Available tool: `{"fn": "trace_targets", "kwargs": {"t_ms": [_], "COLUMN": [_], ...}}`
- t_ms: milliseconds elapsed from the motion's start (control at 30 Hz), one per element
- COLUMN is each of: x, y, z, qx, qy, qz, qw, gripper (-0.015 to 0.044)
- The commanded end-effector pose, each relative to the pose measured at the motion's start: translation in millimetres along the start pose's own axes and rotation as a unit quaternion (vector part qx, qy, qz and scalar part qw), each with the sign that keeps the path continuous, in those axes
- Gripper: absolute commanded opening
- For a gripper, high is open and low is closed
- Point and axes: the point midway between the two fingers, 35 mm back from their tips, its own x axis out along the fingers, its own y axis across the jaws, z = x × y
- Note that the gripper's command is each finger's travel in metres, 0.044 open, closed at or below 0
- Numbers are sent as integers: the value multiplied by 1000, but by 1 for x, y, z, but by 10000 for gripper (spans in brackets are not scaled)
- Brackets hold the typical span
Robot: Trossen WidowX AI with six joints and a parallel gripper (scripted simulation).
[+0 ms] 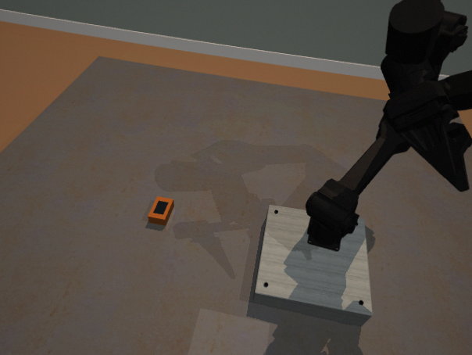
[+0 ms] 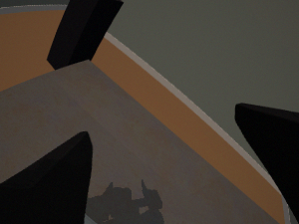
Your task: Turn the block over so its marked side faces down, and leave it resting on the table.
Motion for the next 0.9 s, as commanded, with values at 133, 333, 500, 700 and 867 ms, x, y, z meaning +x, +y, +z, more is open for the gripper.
{"fn": "trace_targets", "kwargs": {"t_ms": [133,333,500,700,867], "x": [16,29,25,0,-34], "y": [-42,-107,-153,-188,-196], "z": [-21,-77,-138,-225,-302], "qx": [104,279,409,548,642], "qy": [77,197,283,366,417], "qz": [-21,-71,-124,-191,-245], "qw": [991,937,858,728,595], "gripper": [440,440,440,440,440]}}
